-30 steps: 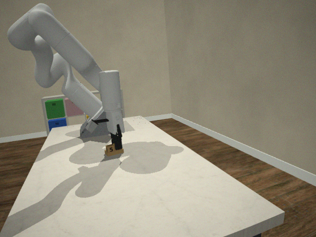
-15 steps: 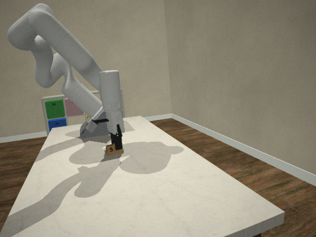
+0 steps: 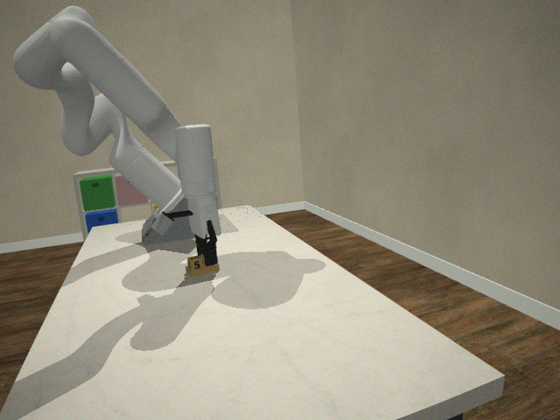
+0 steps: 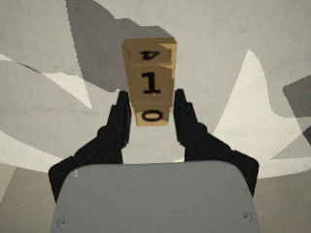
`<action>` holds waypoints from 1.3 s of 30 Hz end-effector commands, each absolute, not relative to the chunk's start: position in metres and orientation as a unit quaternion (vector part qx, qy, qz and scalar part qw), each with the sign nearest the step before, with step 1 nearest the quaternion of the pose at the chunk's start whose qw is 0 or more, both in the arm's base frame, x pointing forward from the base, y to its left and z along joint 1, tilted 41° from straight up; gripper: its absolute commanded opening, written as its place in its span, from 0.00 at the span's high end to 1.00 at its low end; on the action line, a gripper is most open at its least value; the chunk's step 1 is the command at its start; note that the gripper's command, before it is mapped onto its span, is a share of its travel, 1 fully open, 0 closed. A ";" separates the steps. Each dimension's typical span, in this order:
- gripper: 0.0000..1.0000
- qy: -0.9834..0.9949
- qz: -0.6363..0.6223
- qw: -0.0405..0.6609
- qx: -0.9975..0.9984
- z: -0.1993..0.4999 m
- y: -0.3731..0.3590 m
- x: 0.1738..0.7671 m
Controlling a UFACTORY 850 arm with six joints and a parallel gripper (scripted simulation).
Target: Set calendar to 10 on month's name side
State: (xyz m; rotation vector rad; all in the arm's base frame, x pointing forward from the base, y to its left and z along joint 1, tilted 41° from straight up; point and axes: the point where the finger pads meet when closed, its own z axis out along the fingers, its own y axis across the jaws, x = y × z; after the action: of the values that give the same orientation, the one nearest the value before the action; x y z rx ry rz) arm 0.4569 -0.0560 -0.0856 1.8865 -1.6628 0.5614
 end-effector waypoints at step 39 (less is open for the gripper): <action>0.00 -0.620 0.210 0.278 0.703 -0.017 0.003 0.462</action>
State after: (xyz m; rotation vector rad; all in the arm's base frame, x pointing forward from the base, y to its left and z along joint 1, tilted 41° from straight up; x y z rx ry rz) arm 0.4613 0.0024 -0.0176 1.8864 -1.6624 0.5613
